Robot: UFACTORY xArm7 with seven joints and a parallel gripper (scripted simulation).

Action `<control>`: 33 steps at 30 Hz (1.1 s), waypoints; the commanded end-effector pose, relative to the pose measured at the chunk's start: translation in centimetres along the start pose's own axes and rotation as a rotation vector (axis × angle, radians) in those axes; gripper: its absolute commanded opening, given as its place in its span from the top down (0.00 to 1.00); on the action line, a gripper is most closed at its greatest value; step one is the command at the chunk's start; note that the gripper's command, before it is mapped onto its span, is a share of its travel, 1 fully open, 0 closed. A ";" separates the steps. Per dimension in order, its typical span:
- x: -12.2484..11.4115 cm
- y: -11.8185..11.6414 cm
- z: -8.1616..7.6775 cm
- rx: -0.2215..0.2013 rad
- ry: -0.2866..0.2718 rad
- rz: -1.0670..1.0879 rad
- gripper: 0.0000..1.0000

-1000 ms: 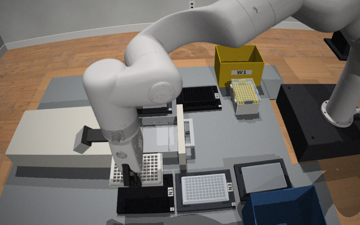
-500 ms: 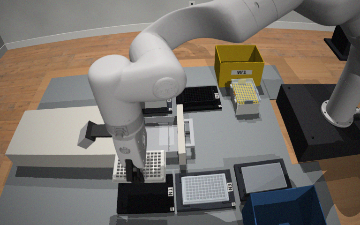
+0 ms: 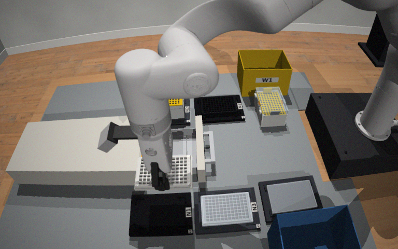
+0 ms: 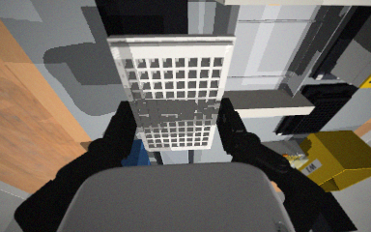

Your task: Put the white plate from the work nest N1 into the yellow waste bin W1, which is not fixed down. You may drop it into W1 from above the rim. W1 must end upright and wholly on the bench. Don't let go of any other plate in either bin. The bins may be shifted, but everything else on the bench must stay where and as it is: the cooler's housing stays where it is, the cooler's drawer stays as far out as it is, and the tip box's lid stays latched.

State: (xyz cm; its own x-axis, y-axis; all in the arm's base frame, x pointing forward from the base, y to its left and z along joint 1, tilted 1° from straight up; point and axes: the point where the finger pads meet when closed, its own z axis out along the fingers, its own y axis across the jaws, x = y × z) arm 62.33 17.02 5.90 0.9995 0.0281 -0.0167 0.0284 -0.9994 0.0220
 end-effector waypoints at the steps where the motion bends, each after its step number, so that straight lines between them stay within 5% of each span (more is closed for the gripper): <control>1: -0.4 0.8 -0.3 0.002 0.008 -0.001 1.00; 33: -4.7 6.9 -0.2 0.002 0.007 -0.001 1.00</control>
State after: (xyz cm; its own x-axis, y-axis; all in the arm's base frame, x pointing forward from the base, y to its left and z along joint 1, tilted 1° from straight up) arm 58.05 10.42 6.10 0.9995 0.0275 -0.0156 0.0278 -0.9994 0.0218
